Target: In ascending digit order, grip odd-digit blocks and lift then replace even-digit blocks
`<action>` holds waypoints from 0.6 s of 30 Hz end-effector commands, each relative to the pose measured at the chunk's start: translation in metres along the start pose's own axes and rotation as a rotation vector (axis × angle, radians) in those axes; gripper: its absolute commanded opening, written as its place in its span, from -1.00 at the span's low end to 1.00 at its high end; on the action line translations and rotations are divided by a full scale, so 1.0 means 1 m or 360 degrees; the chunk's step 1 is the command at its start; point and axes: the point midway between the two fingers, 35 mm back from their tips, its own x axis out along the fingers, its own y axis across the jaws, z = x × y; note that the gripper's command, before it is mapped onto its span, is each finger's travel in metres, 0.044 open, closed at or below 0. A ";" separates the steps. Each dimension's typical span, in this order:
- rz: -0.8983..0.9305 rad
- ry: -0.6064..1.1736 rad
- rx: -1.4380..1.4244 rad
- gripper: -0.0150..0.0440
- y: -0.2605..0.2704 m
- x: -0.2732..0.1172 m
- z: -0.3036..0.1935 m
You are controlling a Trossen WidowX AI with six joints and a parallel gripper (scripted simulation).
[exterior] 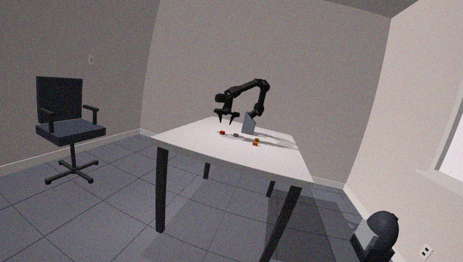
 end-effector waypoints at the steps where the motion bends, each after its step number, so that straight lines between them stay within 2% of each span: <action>1: -0.0038 -0.0045 -0.0017 0.24 -0.002 -0.048 0.002; 5: -0.0038 -0.0045 -0.0017 -0.08 -0.002 -0.048 0.002; 13: -0.0039 -0.0045 -0.0016 -0.08 0.001 -0.049 0.003; 18: -0.0071 -0.0048 -0.0005 -0.08 0.066 -0.056 0.017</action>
